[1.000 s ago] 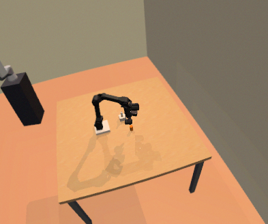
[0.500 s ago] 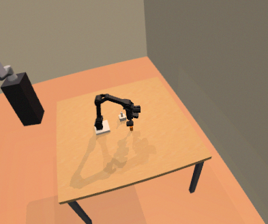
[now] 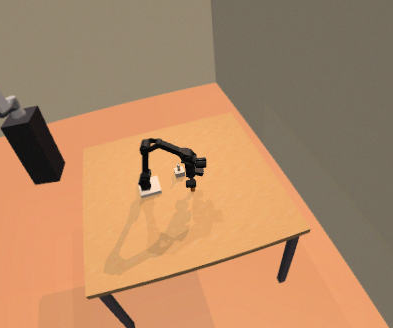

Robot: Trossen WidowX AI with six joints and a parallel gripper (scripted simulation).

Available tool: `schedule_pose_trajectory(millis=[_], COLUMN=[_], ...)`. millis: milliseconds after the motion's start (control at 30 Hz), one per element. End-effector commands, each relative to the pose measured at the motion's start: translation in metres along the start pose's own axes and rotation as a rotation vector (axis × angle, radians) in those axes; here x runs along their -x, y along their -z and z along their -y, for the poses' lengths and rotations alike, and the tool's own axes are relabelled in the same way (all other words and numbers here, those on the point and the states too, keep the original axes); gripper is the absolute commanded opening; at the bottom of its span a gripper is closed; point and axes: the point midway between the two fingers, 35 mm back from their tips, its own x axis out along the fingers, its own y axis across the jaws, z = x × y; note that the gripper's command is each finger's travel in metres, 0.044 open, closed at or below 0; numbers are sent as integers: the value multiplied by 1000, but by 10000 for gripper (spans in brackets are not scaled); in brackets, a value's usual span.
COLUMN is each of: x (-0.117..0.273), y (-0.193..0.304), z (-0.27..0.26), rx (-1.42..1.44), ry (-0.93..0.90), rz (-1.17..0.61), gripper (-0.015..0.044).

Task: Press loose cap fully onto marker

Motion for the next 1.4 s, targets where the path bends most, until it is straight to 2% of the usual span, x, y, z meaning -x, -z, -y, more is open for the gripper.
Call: schedule_pose_trajectory(millis=[0, 733, 867, 1167, 1267, 1367], x=[-8, -40, -40, -40, -39, -32], y=[0, 1, 1, 1, -2, -3], z=[0, -1, -1, -1, 0, 0], rx=[-4, -3, -3, -3, 12, 19], ry=[0, -1, -1, -1, 5, 8], rz=[-2, -2, -2, -2, 10, 15], gripper=[254, 254, 149, 89, 10, 0])
